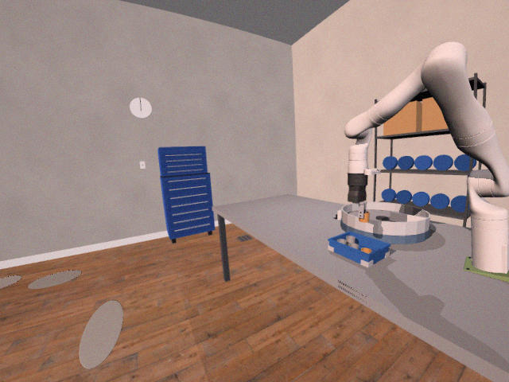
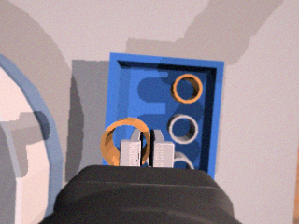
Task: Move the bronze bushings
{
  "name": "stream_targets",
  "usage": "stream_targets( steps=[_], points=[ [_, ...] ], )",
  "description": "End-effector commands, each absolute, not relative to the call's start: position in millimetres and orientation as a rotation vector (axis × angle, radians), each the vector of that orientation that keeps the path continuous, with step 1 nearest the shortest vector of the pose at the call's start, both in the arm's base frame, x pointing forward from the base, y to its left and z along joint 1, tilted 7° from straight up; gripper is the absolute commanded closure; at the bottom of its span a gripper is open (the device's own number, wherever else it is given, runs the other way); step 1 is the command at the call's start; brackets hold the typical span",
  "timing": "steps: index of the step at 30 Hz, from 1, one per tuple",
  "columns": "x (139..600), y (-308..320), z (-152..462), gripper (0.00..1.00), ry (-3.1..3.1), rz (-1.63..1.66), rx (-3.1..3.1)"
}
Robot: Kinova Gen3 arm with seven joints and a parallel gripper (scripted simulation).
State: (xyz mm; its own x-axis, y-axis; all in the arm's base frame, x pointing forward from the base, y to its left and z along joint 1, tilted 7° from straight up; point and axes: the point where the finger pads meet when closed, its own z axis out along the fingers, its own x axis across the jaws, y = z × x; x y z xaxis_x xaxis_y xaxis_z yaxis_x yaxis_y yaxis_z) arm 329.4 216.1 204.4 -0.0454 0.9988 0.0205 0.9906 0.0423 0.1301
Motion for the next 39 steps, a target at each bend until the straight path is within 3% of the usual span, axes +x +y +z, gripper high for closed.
stream_targets(
  steps=[1, 22, 39],
  points=[
    [328.6, 216.1, 206.5, 1.00, 2.211, 0.167, 2.121],
    [327.4, 208.4, 205.5, 1.00, 2.208, 0.165, 2.127],
    [328.3, 166.8, 204.6, 1.00, 2.208, 0.166, 2.127]
  ],
)
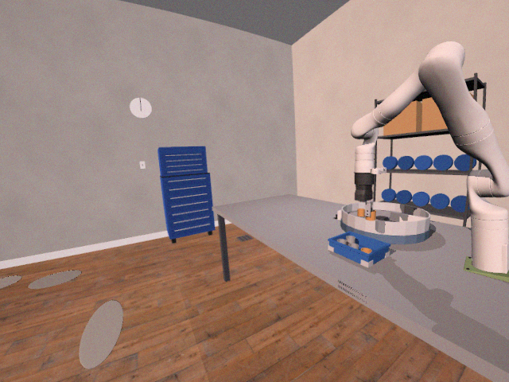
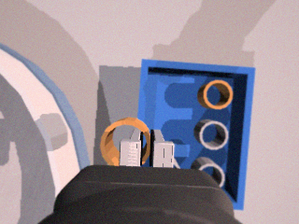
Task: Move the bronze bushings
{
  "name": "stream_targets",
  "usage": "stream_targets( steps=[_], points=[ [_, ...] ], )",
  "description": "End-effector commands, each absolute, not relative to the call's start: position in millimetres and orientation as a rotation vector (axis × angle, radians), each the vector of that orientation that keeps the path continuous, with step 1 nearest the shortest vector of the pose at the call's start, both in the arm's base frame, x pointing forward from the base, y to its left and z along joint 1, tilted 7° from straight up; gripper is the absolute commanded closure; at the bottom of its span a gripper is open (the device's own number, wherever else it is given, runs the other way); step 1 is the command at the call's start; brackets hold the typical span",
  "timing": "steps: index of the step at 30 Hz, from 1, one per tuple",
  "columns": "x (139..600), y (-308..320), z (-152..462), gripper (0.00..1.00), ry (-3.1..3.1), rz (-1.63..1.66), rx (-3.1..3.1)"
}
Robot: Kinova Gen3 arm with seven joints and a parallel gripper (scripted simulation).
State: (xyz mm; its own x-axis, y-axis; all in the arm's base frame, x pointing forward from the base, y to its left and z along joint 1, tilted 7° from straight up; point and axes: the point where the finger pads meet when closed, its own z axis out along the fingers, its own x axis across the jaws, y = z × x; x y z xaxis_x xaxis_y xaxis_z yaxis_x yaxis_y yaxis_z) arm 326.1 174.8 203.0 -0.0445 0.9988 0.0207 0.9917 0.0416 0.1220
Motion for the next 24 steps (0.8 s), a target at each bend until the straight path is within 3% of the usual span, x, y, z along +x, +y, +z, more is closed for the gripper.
stream_targets(
  steps=[1, 24],
  points=[
    [328.4, 162.5, 204.5, 1.00, 2.208, 0.166, 2.127],
    [331.2, 31.4, 201.8, 1.00, 2.206, 0.168, 2.127]
  ],
)
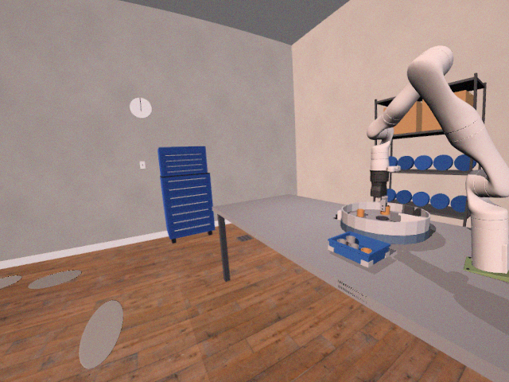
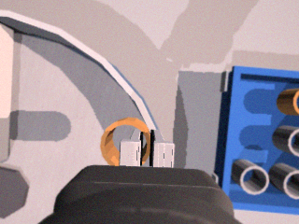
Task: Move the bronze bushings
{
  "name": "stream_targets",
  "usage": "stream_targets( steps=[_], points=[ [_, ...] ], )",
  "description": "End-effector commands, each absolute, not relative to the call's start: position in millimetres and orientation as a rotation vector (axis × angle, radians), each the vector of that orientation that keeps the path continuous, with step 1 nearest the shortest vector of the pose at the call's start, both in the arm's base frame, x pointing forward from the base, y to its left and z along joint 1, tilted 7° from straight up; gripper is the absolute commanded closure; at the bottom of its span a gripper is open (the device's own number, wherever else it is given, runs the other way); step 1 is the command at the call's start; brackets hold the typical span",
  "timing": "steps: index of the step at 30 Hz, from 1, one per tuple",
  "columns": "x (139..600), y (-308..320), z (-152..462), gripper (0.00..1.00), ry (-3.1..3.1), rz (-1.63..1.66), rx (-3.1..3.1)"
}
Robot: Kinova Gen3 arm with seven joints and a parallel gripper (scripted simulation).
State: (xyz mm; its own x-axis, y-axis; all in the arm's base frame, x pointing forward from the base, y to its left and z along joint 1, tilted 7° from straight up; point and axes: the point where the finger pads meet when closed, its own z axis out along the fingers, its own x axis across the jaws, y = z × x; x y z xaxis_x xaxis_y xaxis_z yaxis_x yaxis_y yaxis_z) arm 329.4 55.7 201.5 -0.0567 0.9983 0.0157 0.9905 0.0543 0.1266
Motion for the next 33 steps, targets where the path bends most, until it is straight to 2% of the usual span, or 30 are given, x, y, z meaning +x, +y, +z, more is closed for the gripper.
stream_targets(
  steps=[1, 8, 33],
  points=[
    [331.6, 24.3, 201.8, 1.00, 2.206, 0.168, 2.127],
    [335.1, -22.2, 202.4, 1.00, 2.207, 0.169, 2.119],
    [337.2, -123.8, 200.4, 1.00, 2.206, 0.168, 2.119]
  ],
)
